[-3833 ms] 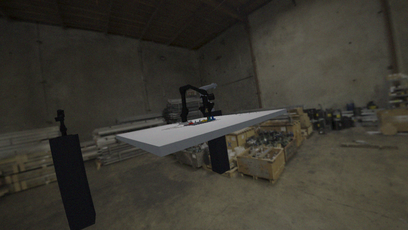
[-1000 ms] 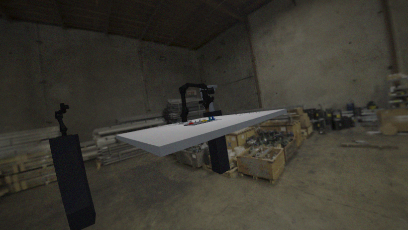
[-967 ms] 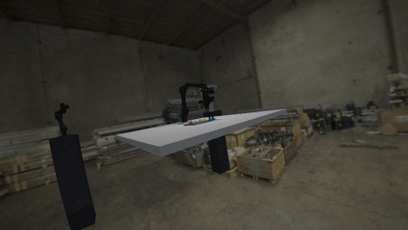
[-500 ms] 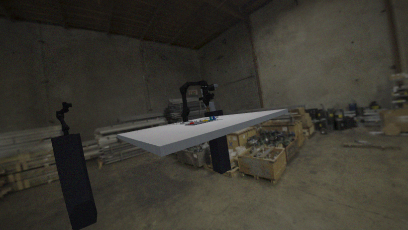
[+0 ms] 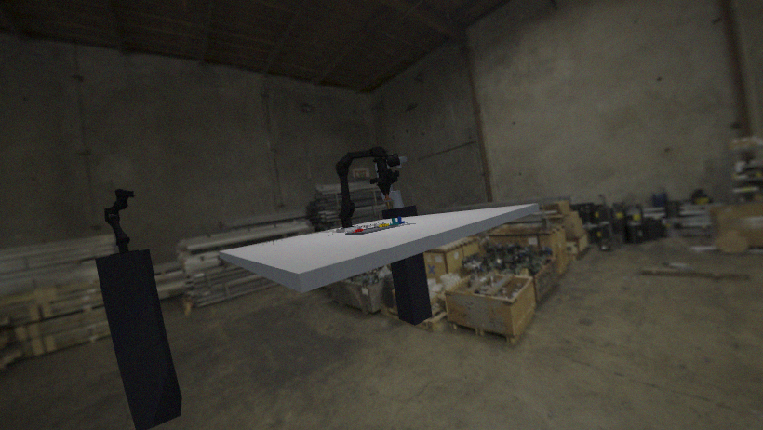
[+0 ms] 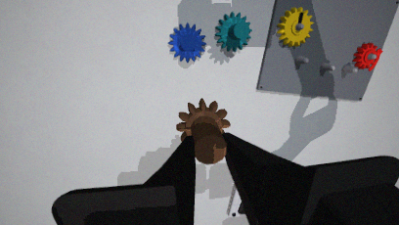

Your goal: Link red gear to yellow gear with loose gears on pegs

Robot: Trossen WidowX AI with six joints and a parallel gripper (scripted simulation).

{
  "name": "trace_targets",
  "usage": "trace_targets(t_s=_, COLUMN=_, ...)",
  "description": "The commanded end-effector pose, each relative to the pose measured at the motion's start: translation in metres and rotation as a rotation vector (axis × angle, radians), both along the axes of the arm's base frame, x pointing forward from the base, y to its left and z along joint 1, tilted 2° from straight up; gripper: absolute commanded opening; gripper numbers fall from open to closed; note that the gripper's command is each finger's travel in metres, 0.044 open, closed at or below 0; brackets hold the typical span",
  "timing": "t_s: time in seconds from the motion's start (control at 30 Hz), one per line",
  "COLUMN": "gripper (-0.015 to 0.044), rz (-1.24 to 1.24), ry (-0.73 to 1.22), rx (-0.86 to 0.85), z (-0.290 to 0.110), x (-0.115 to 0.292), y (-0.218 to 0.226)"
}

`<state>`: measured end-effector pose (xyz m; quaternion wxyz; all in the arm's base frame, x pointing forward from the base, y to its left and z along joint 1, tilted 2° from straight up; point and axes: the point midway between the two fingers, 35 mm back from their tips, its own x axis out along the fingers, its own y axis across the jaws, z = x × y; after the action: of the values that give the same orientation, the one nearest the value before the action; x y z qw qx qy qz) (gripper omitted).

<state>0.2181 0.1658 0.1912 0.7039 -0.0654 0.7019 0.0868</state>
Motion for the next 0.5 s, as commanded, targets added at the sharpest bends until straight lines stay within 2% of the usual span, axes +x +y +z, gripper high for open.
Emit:
trace_targets(t_s=0.0, gripper=0.0000, rz=0.000, ry=0.000, rx=0.002, z=-0.002, x=0.005, y=-0.005)
trace_targets(t_s=0.47, gripper=0.0000, rz=-0.036, ry=-0.006, rx=0.001, z=-0.012, x=0.026, y=-0.027)
